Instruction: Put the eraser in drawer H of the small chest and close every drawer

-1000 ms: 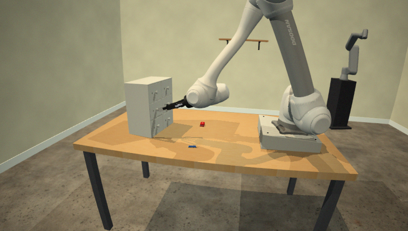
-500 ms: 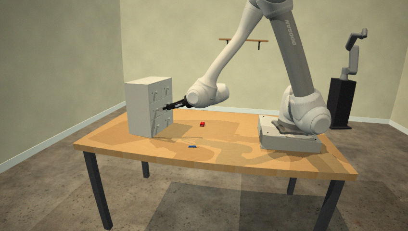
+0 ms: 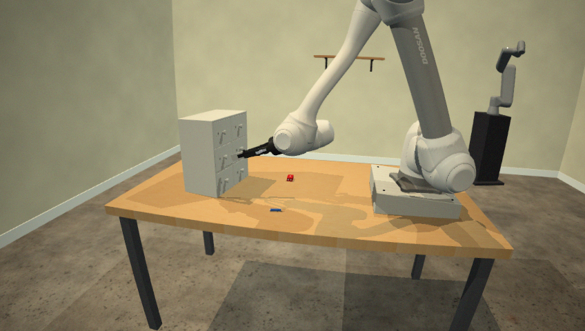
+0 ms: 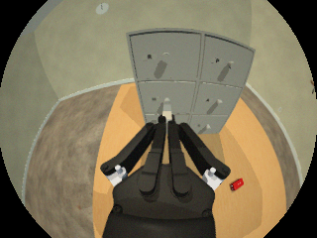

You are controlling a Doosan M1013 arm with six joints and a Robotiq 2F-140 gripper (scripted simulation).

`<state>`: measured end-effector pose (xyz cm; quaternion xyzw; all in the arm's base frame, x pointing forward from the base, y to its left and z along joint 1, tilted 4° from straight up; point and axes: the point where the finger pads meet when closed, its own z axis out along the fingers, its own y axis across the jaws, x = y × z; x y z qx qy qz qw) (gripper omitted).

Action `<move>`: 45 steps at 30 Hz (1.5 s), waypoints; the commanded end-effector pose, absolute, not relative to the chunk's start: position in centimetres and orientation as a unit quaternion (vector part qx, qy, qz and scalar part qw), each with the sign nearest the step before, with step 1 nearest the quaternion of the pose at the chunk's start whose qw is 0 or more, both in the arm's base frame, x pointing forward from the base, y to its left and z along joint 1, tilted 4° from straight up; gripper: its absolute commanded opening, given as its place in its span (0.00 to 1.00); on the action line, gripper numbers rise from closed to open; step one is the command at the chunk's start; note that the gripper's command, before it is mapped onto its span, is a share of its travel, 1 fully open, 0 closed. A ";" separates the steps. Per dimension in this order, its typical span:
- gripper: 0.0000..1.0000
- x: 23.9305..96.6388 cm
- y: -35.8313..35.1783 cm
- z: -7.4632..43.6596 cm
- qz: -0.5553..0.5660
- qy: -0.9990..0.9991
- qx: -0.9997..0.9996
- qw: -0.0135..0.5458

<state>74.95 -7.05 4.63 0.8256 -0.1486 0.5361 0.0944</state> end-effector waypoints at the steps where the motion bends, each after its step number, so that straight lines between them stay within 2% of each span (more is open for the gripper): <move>1: 0.00 73.6 -6.5 4.7 0.536 -0.149 0.826 0.094; 25: 0.00 67.8 -4.4 7.1 0.536 -0.149 0.826 0.094; 45: 0.00 67.0 -4.1 7.9 0.501 -0.153 0.848 0.088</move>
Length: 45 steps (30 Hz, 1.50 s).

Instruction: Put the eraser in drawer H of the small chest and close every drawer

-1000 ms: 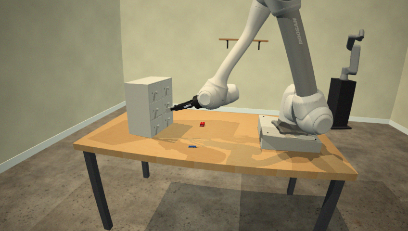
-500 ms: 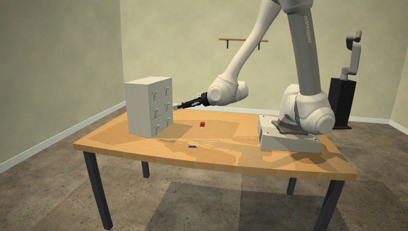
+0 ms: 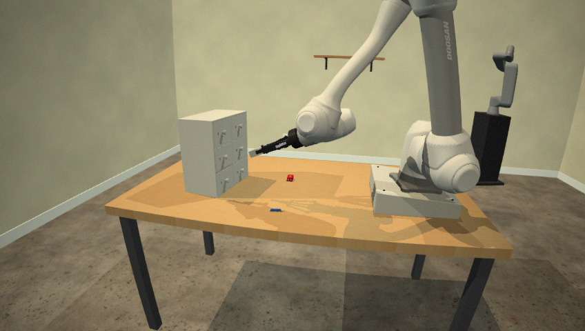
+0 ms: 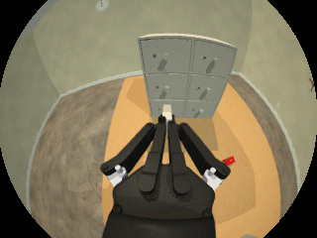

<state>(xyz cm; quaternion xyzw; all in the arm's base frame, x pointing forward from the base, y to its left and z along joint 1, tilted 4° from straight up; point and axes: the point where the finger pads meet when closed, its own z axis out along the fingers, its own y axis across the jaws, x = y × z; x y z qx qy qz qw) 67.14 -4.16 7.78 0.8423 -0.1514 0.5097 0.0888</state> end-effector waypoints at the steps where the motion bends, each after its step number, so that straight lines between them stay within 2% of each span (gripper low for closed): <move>1: 0.00 67.0 -4.1 7.9 0.501 -0.153 0.848 0.088; 14: 0.00 65.1 -3.5 10.2 0.389 -0.163 0.904 0.068; 35: 0.00 63.6 -2.9 12.1 0.289 -0.169 0.941 0.051; 40: 0.00 62.6 -2.5 13.2 0.227 -0.172 0.958 0.039; 45: 0.00 61.1 -2.0 15.0 0.224 -0.174 0.958 0.029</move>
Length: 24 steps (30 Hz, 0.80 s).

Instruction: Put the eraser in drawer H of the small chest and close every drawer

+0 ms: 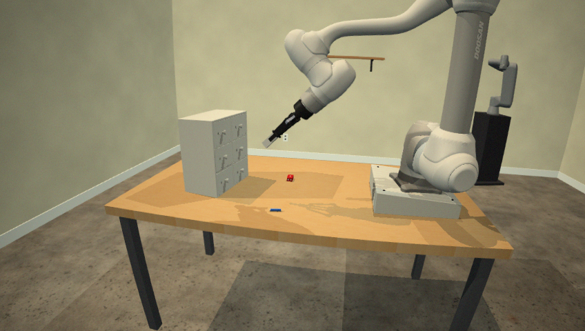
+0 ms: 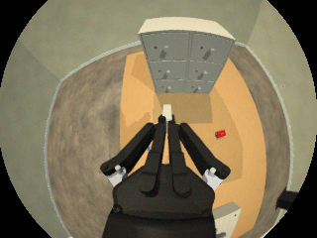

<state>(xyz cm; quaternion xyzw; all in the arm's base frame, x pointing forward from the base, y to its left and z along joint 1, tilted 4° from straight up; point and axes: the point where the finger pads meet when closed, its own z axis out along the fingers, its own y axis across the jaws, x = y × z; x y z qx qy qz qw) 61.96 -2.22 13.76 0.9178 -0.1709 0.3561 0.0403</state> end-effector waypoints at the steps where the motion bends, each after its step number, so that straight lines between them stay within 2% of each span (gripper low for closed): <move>1: 0.00 60.8 -1.9 15.4 0.223 -0.175 0.959 0.028; 11: 0.00 59.2 -1.3 17.3 0.174 -0.188 0.966 0.036; 16: 0.00 58.8 -1.1 17.8 0.106 -0.189 0.976 0.031; 22: 0.00 58.7 -1.1 17.9 -0.014 -0.179 0.984 -0.001; 24: 0.00 58.7 -1.1 17.9 -0.014 -0.179 0.984 -0.001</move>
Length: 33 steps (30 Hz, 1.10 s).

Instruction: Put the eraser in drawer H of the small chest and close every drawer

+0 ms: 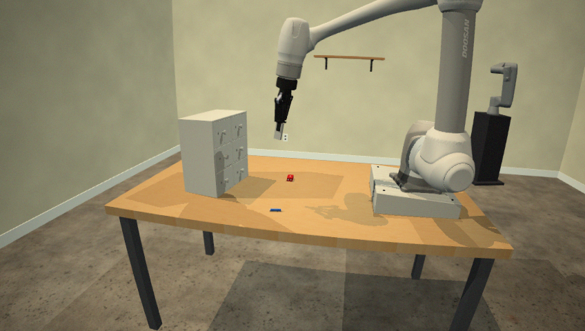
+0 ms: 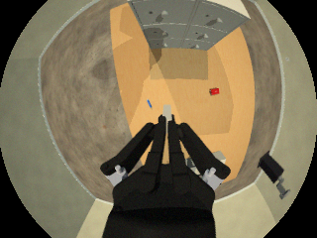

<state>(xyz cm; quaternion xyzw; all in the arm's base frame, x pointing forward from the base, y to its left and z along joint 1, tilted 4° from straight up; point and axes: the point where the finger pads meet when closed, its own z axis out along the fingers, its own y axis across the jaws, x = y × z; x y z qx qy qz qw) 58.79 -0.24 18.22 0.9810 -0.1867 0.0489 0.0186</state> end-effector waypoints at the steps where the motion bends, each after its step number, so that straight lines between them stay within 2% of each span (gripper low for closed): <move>1: 0.00 58.7 -1.1 17.9 -0.034 -0.176 0.984 -0.008; 9: 0.00 58.7 -1.1 17.9 -0.034 -0.176 0.984 -0.008; 10: 1.00 58.7 -1.1 17.9 -0.034 -0.176 0.984 -0.008; 33: 1.00 58.7 -1.1 17.9 -0.034 -0.176 0.984 -0.008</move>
